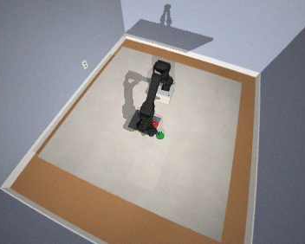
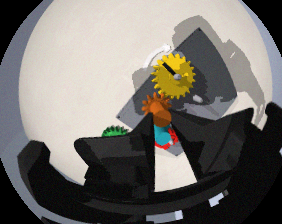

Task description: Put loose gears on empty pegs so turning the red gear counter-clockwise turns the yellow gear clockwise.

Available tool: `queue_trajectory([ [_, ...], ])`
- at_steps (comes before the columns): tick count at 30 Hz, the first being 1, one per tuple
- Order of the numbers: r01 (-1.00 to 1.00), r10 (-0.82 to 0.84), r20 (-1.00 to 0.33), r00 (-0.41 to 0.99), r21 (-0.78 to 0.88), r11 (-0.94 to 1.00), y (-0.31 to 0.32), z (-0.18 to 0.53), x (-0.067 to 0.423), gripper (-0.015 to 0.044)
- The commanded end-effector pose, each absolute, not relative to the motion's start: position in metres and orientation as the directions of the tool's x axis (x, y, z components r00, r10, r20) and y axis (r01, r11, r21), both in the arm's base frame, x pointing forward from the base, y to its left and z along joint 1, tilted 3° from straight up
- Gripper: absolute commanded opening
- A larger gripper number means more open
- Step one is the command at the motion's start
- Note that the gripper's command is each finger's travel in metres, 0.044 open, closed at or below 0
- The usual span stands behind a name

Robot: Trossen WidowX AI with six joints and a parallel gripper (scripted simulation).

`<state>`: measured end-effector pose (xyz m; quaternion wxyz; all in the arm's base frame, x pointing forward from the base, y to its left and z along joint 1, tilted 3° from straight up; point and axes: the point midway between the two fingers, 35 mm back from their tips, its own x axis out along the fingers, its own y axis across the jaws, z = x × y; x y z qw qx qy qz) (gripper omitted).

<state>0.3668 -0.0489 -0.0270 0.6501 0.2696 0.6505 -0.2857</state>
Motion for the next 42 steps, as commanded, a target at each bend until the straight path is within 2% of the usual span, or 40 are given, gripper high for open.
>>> queue_trajectory([
  [1, 0.656, -0.023, -1.000, -0.012, -0.026, 0.755, -0.0498, -0.0280, 0.3661, 0.0000],
  [11, 0.702, -0.023, -1.000, -0.012, -0.025, 0.711, -0.0495, -0.0289, 0.3670, 0.0000],
  [27, 0.929, -0.024, -1.000, -0.012, -0.020, 0.368, -0.0503, -0.0321, 0.3664, 0.0000],
  [37, 0.878, -0.023, -1.000, -0.012, -0.022, 0.478, -0.0493, -0.0340, 0.3667, 0.0000],
  [42, 0.852, -0.023, -1.000, -0.012, -0.023, 0.523, -0.0493, -0.0320, 0.3666, 0.0131],
])
